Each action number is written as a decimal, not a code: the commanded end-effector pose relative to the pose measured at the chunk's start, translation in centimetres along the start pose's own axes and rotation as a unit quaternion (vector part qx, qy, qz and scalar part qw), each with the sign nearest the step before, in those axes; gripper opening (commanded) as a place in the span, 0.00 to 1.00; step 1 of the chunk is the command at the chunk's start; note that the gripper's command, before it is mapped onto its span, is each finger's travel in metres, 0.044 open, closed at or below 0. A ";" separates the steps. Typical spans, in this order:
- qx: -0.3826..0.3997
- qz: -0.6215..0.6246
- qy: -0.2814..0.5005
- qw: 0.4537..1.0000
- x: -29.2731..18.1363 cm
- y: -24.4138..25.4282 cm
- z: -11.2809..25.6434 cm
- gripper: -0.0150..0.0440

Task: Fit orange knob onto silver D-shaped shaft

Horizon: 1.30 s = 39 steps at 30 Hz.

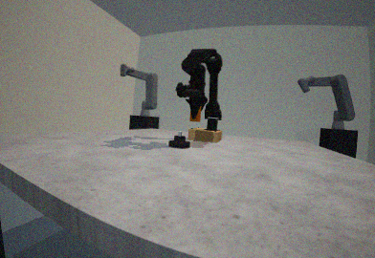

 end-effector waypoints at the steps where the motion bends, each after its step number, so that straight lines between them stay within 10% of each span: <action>1: 0.000 0.001 0.002 1.000 1.2 0.0 -0.4 0.25; 39: 0.000 0.272 0.000 0.962 5.7 0.0 -1.9 0.25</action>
Point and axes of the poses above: the point midway between the two fingers, 35 mm back from their tips, its own z axis back along the fingers, its own y axis across the jaws, x = y × z, the point moved 9 cm from there along z, back along the fingers, and after that the axes turned 2 degrees about z, right-handed, at the moved point
